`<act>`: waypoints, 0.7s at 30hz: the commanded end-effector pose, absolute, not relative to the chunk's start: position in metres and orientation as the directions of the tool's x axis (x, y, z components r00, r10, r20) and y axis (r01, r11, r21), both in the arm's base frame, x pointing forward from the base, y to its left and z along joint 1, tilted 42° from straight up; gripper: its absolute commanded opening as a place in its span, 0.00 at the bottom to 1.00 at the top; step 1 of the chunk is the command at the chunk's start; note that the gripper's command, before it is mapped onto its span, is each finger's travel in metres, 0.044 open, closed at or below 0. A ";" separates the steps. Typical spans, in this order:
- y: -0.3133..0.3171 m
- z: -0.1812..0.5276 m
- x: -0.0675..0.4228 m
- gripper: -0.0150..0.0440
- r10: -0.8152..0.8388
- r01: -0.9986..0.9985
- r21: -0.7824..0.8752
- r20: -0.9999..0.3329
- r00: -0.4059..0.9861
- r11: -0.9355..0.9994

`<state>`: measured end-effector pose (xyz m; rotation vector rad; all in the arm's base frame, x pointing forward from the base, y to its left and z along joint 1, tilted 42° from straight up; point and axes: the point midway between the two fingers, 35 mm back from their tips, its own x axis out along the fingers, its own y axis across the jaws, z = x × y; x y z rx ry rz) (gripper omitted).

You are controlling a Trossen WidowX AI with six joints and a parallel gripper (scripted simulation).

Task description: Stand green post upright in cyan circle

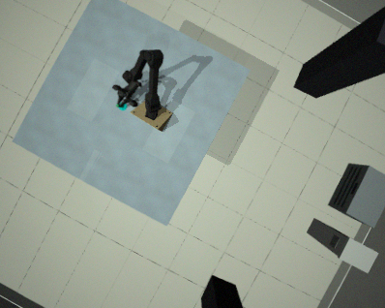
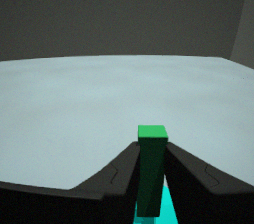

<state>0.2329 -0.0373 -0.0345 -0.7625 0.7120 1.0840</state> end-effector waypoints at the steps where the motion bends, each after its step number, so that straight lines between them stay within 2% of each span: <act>1: -0.038 -0.036 0.233 0.29 0.492 -0.944 -0.188 -0.816 0.303 0.270; 3: -0.038 -0.036 0.233 0.29 0.492 -0.944 -0.188 -0.816 0.303 0.270; 17: -0.038 -0.036 0.233 0.92 0.492 -0.944 -0.188 -0.816 0.303 0.270; 21: -0.034 -0.029 0.234 0.93 0.491 -0.940 -0.193 -0.812 0.314 0.282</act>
